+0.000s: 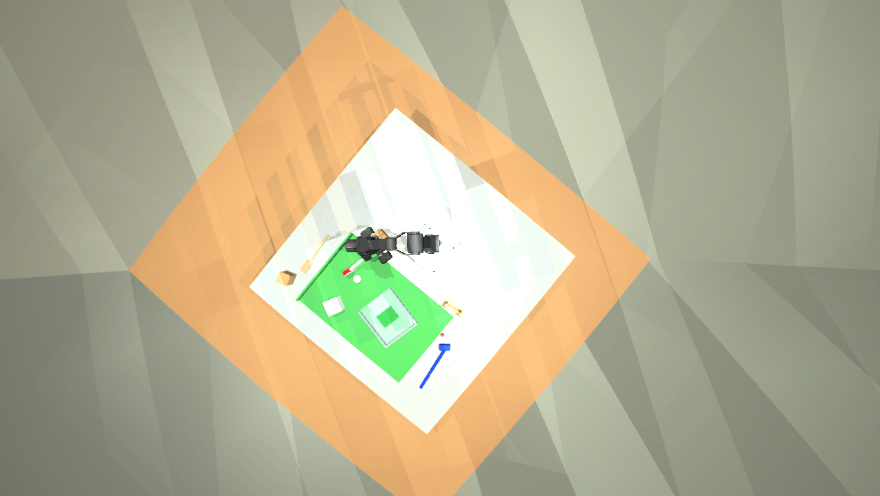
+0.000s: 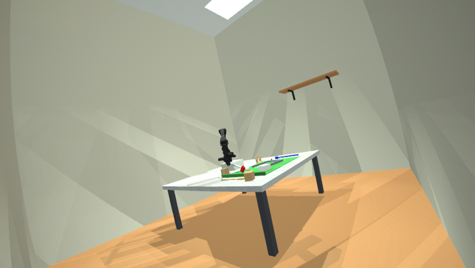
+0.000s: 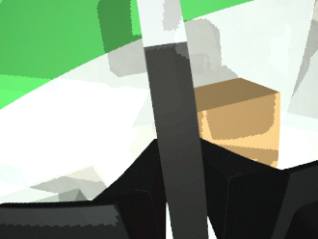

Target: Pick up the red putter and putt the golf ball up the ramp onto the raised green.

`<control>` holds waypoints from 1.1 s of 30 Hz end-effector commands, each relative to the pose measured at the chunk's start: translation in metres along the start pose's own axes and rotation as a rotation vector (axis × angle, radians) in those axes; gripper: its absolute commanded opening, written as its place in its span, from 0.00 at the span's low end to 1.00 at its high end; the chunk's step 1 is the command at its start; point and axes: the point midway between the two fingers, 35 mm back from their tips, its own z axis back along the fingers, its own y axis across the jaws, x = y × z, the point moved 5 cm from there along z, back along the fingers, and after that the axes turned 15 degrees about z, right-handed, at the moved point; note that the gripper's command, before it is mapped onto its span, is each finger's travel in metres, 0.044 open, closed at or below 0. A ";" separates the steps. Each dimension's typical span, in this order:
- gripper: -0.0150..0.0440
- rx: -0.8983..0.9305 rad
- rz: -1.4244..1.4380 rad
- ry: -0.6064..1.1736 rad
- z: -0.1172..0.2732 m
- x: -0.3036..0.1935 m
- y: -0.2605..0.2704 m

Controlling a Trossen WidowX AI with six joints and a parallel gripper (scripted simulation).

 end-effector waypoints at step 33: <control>0.25 0.006 -0.004 0.000 -0.002 0.027 0.087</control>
